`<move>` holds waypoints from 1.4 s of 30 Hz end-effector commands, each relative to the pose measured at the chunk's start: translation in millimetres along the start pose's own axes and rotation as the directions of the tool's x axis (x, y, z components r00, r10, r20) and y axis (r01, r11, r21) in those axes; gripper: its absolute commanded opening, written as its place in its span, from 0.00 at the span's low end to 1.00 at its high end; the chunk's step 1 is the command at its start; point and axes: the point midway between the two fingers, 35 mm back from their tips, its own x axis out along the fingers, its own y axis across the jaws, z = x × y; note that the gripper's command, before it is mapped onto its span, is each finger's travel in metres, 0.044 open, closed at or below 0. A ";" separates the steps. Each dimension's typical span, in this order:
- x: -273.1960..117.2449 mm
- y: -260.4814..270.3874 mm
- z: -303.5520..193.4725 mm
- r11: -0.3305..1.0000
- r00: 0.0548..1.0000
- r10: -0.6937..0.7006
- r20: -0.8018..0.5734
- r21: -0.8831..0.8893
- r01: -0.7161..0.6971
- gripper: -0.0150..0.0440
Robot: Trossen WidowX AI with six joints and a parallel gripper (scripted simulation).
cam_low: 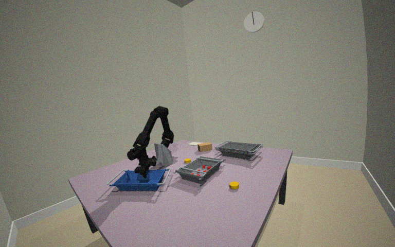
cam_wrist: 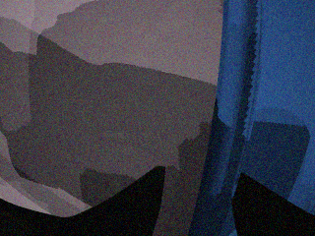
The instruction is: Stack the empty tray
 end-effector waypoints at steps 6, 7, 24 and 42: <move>0.2 1.4 0.3 1.000 1.000 0.006 0.002 0.006 -0.006 0.44; 0.2 1.4 0.3 1.000 1.000 0.006 0.002 0.006 -0.006 0.43; -28.1 -1.6 0.0 1.000 1.000 0.005 0.000 0.007 -0.005 0.25; -80.4 0.5 -0.6 1.000 1.000 0.005 -0.001 0.007 -0.005 0.25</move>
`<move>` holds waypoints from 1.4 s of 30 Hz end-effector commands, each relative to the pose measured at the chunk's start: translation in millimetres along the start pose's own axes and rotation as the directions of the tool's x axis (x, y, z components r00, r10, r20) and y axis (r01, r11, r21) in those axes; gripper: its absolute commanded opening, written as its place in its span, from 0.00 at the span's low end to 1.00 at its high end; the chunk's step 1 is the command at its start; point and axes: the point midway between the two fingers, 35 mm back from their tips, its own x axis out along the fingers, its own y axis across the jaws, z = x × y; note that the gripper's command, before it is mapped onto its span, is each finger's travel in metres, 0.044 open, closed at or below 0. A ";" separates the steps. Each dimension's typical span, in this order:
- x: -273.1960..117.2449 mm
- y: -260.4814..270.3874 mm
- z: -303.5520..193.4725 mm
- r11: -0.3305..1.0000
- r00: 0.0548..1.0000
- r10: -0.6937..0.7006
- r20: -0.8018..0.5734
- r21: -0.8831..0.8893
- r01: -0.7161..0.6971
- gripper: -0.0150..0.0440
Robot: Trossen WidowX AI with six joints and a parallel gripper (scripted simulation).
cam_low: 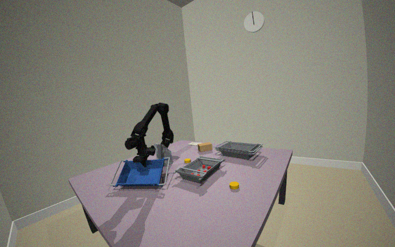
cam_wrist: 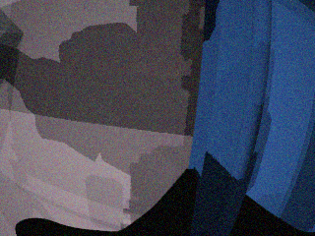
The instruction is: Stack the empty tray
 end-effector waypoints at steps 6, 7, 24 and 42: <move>-8.9 -6.4 -1.1 1.000 1.000 -0.029 -0.008 -0.009 0.028 0.25; -9.8 -7.3 -1.4 1.000 1.000 -0.029 -0.008 -0.009 0.029 0.25; -58.7 -44.2 -10.9 0.999 0.999 -0.031 -0.009 -0.010 0.031 0.25; -107.9 -66.5 -16.4 0.999 0.999 -0.033 -0.011 -0.010 0.033 0.25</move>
